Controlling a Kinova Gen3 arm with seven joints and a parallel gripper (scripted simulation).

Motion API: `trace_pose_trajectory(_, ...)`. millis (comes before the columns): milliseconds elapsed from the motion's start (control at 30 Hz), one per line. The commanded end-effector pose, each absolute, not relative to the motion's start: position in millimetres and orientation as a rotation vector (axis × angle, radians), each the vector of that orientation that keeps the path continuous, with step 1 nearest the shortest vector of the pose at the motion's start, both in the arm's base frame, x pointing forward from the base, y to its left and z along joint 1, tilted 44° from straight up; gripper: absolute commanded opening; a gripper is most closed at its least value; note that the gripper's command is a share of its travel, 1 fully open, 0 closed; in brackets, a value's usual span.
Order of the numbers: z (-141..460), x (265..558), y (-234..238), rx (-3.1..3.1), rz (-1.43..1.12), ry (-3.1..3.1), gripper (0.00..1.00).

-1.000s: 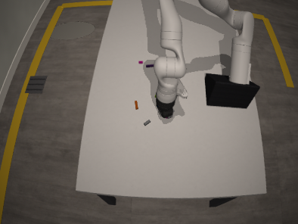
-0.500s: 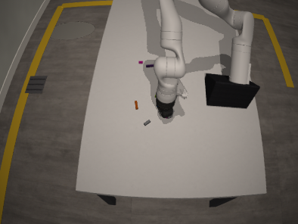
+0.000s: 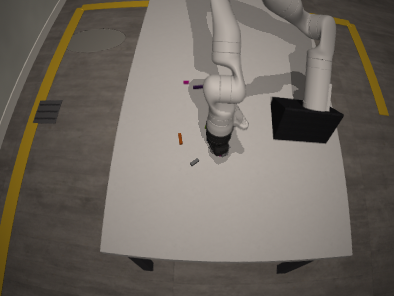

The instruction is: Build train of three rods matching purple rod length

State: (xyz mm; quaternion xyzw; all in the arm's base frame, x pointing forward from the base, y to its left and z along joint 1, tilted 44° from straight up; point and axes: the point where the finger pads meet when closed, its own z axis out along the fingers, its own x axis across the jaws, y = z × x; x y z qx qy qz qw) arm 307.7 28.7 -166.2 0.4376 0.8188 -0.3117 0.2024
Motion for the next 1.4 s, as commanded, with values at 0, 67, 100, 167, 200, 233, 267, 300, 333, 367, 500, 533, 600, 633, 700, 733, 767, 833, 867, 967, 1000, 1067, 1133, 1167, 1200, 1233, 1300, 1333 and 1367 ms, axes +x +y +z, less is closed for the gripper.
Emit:
trace_pose_trajectory(0,-166.0,308.1,29.7,1.221,-0.868,2.286,0.54)
trace_pose_trajectory(67,-166.0,308.1,29.7,1.221,-0.868,2.286,0.54)
trace_pose_trajectory(100,-166.0,308.1,29.7,1.221,-0.868,2.286,0.54)
trace_pose_trajectory(167,-166.0,308.1,29.7,1.221,-0.868,2.286,0.54)
trace_pose_trajectory(200,-166.0,308.1,29.7,1.221,-0.868,2.286,0.54)
trace_pose_trajectory(233,-166.0,308.1,29.7,1.221,-0.868,2.286,0.54)
trace_pose_trajectory(267,-166.0,308.1,29.7,1.221,-0.868,2.286,0.54)
trace_pose_trajectory(300,-166.0,308.1,29.7,1.221,-0.868,2.286,0.54)
trace_pose_trajectory(333,-166.0,308.1,29.7,1.221,-0.868,2.286,0.54)
trace_pose_trajectory(367,-166.0,308.1,29.7,1.221,-0.868,2.286,0.54)
trace_pose_trajectory(500,-166.0,308.1,29.7,1.221,-0.868,2.286,0.54)
trace_pose_trajectory(533,-166.0,308.1,29.7,1.221,-0.868,2.286,0.54)
trace_pose_trajectory(600,-166.0,308.1,29.7,1.221,-0.868,2.286,0.54)
trace_pose_trajectory(633,-166.0,308.1,29.7,1.221,-0.868,2.286,0.54)
trace_pose_trajectory(700,-166.0,308.1,29.7,1.221,-0.868,2.286,0.54)
trace_pose_trajectory(733,-166.0,308.1,29.7,1.221,-0.868,2.286,0.54)
trace_pose_trajectory(767,-166.0,308.1,29.7,1.221,-0.868,2.286,0.54)
trace_pose_trajectory(833,-166.0,308.1,29.7,1.221,-0.868,2.286,0.54)
trace_pose_trajectory(867,-166.0,308.1,29.7,1.221,-0.868,2.286,0.54)
trace_pose_trajectory(967,-166.0,308.1,29.7,1.221,-0.868,2.286,0.54)
trace_pose_trajectory(1000,-166.1,308.1,29.6,1.221,-0.868,2.286,0.54)
trace_pose_trajectory(1067,-166.3,308.1,29.5,1.221,-0.868,2.286,0.54)
trace_pose_trajectory(1133,-166.5,308.1,29.3,1.221,-0.868,2.286,0.54)
trace_pose_trajectory(1167,-166.7,308.2,29.0,1.221,-0.868,2.286,0.54)
trace_pose_trajectory(1200,-167.1,308.2,28.7,1.221,-0.868,2.286,0.54)
trace_pose_trajectory(1233,-167.5,308.2,28.3,1.221,-0.868,2.286,0.54)
trace_pose_trajectory(1300,-168.6,308.3,27.3,1.221,-0.868,2.286,0.54)
trace_pose_trajectory(1333,-169.2,308.4,26.7,1.221,-0.868,2.286,0.54)
trace_pose_trajectory(1367,-169.9,308.4,26.0,1.221,-0.868,2.286,0.54)
